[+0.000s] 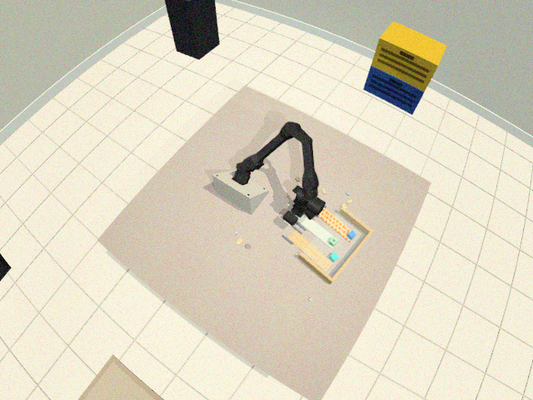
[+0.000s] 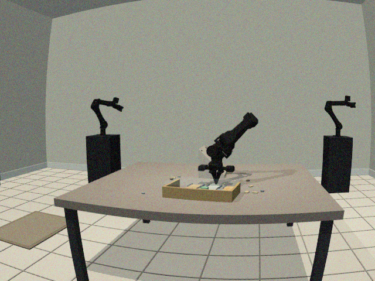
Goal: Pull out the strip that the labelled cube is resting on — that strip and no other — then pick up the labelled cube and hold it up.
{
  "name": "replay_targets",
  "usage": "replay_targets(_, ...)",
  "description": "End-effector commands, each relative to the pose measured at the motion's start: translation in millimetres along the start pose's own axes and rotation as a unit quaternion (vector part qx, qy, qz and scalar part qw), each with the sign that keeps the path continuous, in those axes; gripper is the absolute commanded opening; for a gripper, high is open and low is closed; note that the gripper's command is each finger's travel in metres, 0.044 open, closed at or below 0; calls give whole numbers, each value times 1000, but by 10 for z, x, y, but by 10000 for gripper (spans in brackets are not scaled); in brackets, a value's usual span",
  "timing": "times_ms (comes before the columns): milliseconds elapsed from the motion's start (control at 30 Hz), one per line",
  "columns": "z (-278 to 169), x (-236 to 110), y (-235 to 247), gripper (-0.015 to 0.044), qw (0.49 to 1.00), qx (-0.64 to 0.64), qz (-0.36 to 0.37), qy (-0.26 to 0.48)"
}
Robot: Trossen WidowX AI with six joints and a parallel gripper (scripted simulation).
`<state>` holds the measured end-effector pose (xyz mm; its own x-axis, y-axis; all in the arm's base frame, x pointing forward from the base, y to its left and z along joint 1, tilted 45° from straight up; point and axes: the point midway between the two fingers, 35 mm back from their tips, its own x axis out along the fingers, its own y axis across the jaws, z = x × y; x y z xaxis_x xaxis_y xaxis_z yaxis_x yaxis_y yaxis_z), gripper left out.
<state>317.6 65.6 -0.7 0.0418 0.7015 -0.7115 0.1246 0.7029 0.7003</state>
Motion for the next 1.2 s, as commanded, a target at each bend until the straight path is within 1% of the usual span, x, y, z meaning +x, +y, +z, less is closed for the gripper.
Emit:
replay_targets(0, -116, 42, -8, 0, 1000, 8, 1, 10)
replay_targets(1167, -654, 37, 2, 0, 1000, 9, 1, 11)
